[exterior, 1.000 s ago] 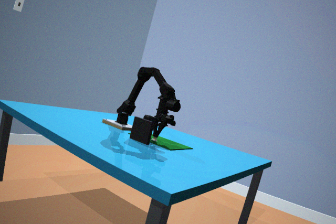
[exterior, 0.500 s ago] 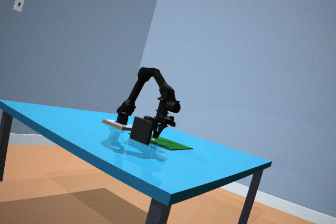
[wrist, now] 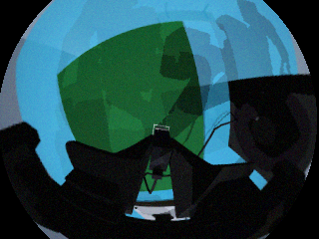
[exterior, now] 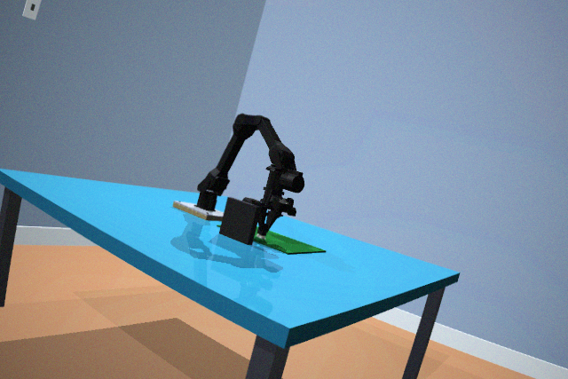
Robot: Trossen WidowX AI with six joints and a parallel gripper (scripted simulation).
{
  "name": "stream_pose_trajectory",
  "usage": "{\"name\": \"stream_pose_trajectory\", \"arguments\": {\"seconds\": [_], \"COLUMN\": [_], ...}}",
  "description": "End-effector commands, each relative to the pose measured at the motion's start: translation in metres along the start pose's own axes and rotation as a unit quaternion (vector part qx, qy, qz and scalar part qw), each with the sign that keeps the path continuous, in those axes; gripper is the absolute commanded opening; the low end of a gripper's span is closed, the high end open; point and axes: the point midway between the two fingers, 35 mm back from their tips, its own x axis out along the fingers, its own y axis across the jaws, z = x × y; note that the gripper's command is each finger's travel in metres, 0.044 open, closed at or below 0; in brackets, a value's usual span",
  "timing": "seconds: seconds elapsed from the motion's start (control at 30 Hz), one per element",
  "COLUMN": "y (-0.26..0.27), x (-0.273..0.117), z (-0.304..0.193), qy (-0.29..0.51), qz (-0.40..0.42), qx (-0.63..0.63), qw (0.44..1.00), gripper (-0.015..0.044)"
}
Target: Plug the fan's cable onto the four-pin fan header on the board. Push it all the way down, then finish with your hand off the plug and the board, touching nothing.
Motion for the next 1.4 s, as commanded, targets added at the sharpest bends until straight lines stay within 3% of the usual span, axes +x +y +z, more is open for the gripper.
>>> {"name": "stream_pose_trajectory", "arguments": {"seconds": [0.0,0.2,0.53,0.63,0.8,1.03,1.37], "y": [0.001,0.001,0.000,0.000,0.000,0.003,0.061], "x": [0.005,0.007,0.003,0.001,-0.049,-0.053,-0.058], "z": [-0.001,-0.001,0.000,0.000,0.000,0.005,0.070], "qy": [0.002,0.002,0.000,0.000,0.001,0.001,-0.001], "qz": [0.003,0.003,0.000,0.000,0.003,0.003,0.005], "qx": [0.001,0.001,0.000,0.000,0.001,0.001,0.001], "qw": [1.000,1.000,1.000,1.000,1.000,1.000,1.000], "gripper": [0.0000,0.0000,0.0260,0.0260,0.0260,0.0260,0.0260]}}
